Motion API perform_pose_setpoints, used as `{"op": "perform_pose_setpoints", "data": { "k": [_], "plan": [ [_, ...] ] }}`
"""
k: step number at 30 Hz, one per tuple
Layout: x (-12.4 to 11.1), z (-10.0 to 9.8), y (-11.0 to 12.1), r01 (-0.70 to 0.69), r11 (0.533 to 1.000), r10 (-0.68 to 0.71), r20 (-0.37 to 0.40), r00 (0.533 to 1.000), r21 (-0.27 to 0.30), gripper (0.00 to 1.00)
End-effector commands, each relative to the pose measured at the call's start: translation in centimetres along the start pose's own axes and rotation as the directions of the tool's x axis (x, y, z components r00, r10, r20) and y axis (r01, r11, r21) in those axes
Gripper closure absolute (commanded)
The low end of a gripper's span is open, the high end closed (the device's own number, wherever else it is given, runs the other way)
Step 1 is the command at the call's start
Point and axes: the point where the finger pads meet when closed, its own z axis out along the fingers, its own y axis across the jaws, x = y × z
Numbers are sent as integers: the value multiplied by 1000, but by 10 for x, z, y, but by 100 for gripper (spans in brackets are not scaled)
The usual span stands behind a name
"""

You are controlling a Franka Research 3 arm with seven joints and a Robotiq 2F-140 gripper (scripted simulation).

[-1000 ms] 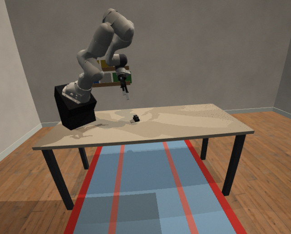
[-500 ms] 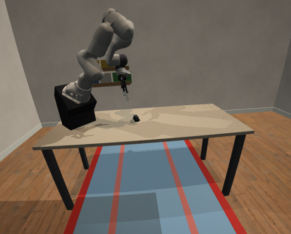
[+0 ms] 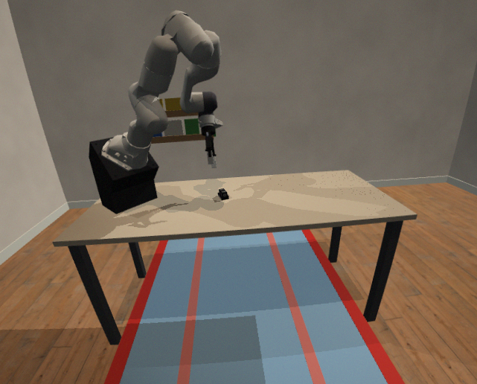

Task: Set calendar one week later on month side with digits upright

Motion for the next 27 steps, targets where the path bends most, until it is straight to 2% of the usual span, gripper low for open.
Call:
{"op": "perform_pose_setpoints", "data": {
  "k": [1,3,6,8,11,22,25,27],
  "plan": [
    [4,4,-16,139,985,-141,19,990,101,0],
    [6,5,-16,144,983,-148,21,989,111,0],
    [11,12,-16,170,972,-176,27,984,160,0],
    [11,12,-16,170,972,-176,27,984,160,0],
    [18,19,-16,199,955,-209,26,977,218,0],
    [33,30,-12,258,905,-271,-9,962,339,0],
    [34,31,-11,261,902,-274,-11,962,344,0],
    [40,34,-8,286,875,-295,-39,955,391,0]
  ]
}}
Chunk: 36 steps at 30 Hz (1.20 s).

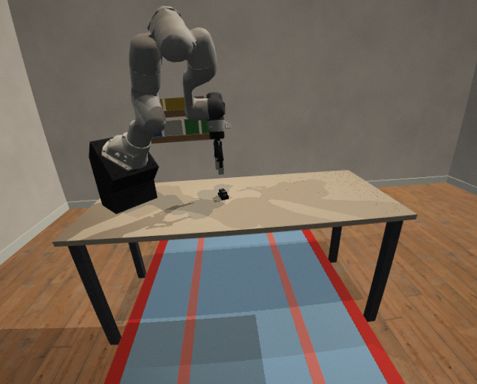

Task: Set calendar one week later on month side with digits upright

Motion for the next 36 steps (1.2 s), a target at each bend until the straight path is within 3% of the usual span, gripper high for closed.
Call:
{"op": "perform_pose_setpoints", "data": {
  "k": [1,5,36],
  "plan": [
    [9,0,-5,143,985,-141,-25,990,94,0],
    [13,0,-2,161,979,-158,-41,987,122,0],
    [13,0,-2,162,979,-158,-41,987,122,0]
  ]
}}
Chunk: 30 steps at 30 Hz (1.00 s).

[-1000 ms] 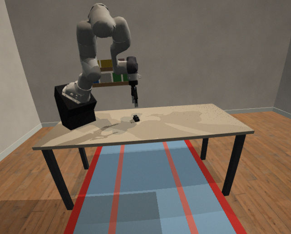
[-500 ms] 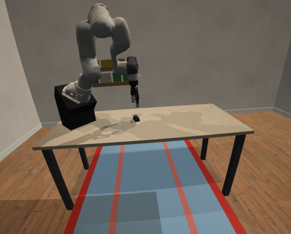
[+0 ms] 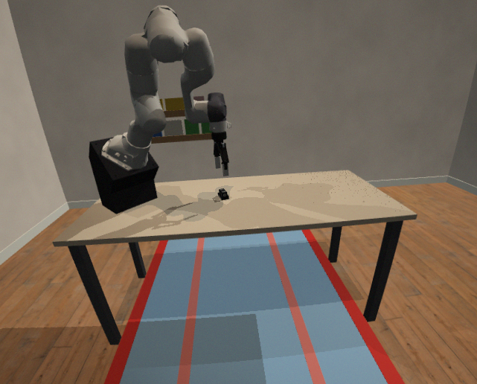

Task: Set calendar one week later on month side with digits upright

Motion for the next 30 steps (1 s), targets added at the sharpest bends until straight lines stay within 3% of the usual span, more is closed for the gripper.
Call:
{"op": "perform_pose_setpoints", "data": {
  "k": [1,13,17,30],
  "plan": [
    [1,-1,-1,10,1000,-10,-2,1000,5,0],
    [1,-1,-1,0,1000,0,-2,1000,5,0],
    [2,3,-1,-185,983,185,-2,983,4,0],
    [2,6,0,-360,933,360,-1,933,4,0]
  ]
}}
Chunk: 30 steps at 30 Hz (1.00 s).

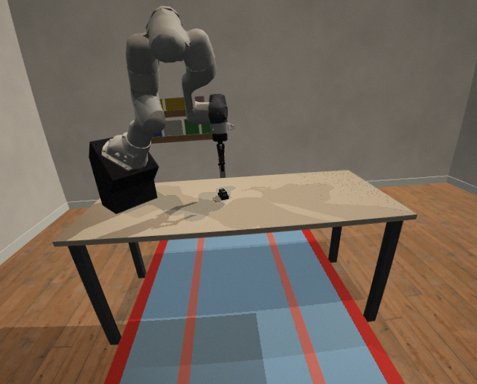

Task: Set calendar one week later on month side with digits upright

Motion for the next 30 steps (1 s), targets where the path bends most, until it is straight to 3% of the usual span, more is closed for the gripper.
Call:
{"op": "perform_pose_setpoints", "data": {
  "k": [1,18,30],
  "plan": [
    [1,1,-2,-154,988,154,-17,988,-1,0],
    [1,5,-2,-393,920,393,-17,919,3,0],
    [1,10,-2,-587,810,587,-16,810,6,0]
  ]
}}
